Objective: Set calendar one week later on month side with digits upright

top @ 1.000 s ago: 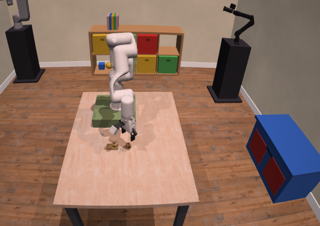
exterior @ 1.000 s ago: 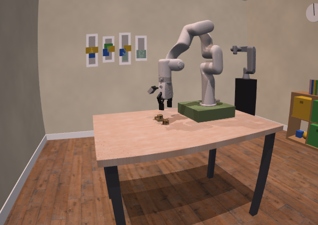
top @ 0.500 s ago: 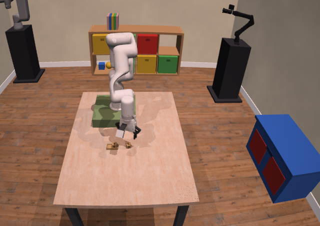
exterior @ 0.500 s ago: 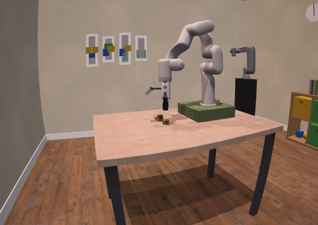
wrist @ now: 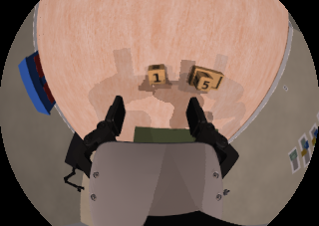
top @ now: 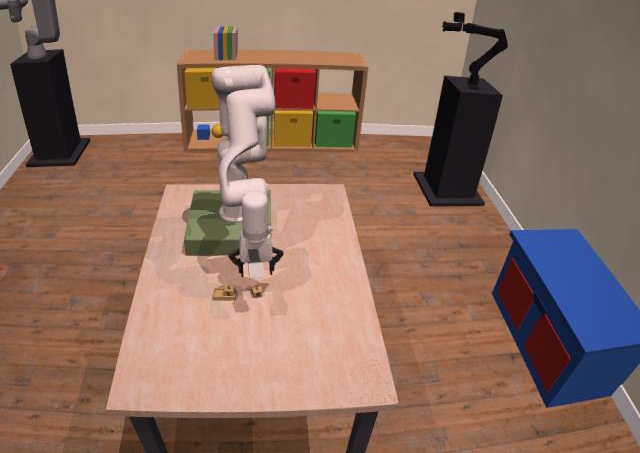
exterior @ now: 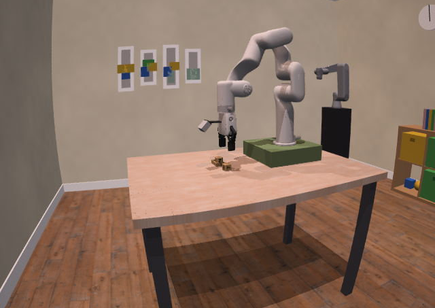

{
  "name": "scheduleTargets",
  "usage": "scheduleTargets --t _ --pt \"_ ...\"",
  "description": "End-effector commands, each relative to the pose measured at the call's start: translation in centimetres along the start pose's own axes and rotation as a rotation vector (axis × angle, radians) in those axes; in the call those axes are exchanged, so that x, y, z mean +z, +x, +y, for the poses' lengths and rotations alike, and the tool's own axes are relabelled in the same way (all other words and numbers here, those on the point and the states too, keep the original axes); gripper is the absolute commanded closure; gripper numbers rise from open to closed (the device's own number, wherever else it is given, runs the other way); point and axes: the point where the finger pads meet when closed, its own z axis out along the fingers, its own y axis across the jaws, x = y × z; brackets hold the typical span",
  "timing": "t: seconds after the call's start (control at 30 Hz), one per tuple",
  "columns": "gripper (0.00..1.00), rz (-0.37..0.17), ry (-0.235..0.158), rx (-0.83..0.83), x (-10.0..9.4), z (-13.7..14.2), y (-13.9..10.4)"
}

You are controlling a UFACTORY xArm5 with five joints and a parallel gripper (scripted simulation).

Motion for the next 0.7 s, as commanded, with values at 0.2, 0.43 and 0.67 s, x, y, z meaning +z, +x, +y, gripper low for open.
scheduleTargets --t 0.2,0.43,0.67 --pt "0.00 0.003 0.000 -0.124 -0.09 -0.02 0.11" --pt "0.53 0.003 0.000 -0.127 -0.09 -0.02 0.11" --pt "0.53 0.003 0.000 -0.127 -0.09 -0.02 0.11"
